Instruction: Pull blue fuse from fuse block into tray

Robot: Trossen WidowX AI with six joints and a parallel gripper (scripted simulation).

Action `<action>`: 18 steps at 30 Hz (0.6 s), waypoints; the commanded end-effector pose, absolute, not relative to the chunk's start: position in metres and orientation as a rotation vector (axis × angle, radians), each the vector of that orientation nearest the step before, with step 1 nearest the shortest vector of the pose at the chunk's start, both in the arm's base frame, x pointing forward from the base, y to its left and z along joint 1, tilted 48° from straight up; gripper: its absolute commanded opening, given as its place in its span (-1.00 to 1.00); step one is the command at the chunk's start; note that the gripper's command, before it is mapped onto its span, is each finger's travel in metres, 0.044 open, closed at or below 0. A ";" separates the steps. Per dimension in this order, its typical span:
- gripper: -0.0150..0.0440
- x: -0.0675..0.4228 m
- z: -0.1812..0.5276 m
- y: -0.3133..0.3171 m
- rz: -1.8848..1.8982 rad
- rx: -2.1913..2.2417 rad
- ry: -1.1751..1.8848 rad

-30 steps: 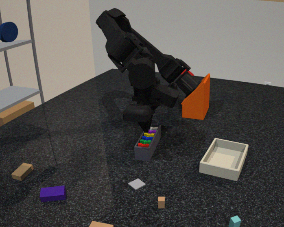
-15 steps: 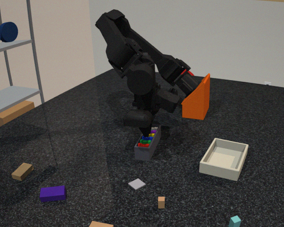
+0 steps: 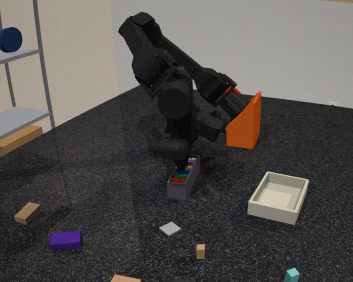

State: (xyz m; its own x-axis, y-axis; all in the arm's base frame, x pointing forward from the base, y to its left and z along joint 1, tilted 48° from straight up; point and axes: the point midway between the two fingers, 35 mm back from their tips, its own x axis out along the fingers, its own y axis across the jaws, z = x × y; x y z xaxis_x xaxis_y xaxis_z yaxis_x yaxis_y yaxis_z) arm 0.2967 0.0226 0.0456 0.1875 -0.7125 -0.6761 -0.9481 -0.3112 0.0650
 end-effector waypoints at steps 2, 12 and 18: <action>-0.24 0.298 0.043 0.020 0.879 -2.109 1.563; -0.27 0.298 0.041 0.017 0.877 -2.101 1.564; -0.40 0.298 0.041 0.017 0.877 -2.101 1.564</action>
State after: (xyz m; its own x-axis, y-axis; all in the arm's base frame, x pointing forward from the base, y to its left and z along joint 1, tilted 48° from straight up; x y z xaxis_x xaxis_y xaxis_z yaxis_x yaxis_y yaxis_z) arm 0.2981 0.0170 0.0404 0.1873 -0.7129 -0.6757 -0.9481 -0.3112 0.0655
